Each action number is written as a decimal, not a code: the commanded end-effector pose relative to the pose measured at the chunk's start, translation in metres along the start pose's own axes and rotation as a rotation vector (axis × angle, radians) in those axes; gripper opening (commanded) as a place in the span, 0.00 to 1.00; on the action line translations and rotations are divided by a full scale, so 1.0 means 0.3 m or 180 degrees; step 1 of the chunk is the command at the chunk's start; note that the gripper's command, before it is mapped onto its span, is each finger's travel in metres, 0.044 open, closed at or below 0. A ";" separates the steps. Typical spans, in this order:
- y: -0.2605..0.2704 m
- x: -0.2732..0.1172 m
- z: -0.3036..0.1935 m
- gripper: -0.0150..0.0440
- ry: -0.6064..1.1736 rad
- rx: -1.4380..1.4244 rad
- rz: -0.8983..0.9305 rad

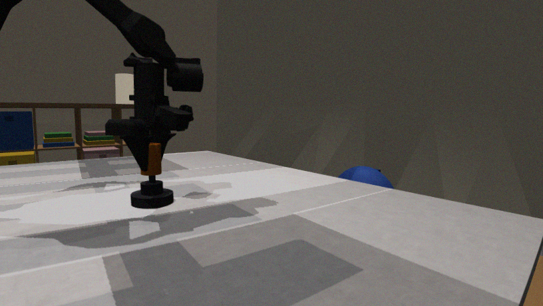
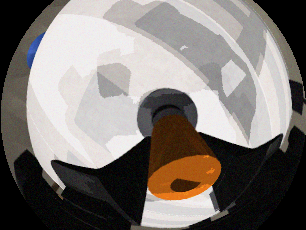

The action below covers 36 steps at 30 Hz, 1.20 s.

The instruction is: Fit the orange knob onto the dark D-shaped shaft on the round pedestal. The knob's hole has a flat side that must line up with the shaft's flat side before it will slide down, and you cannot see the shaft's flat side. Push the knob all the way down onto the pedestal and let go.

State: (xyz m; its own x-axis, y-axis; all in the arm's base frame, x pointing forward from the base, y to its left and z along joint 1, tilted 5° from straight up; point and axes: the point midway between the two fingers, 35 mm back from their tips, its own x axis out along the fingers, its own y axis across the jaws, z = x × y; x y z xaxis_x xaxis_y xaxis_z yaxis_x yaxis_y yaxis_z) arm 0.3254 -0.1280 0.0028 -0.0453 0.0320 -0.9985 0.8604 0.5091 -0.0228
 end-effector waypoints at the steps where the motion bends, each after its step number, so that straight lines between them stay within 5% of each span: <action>1: 0.000 0.001 0.002 0.25 -0.0006 0.0014 -0.0002; 36: 0.000 0.002 0.002 0.25 -0.0006 0.0681 -0.0001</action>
State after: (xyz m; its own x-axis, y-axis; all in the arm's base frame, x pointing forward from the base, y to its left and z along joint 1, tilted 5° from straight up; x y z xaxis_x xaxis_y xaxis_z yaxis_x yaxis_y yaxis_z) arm 0.3253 -0.1279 0.0029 -0.0455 0.0320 -0.9985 0.9471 0.3193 -0.0329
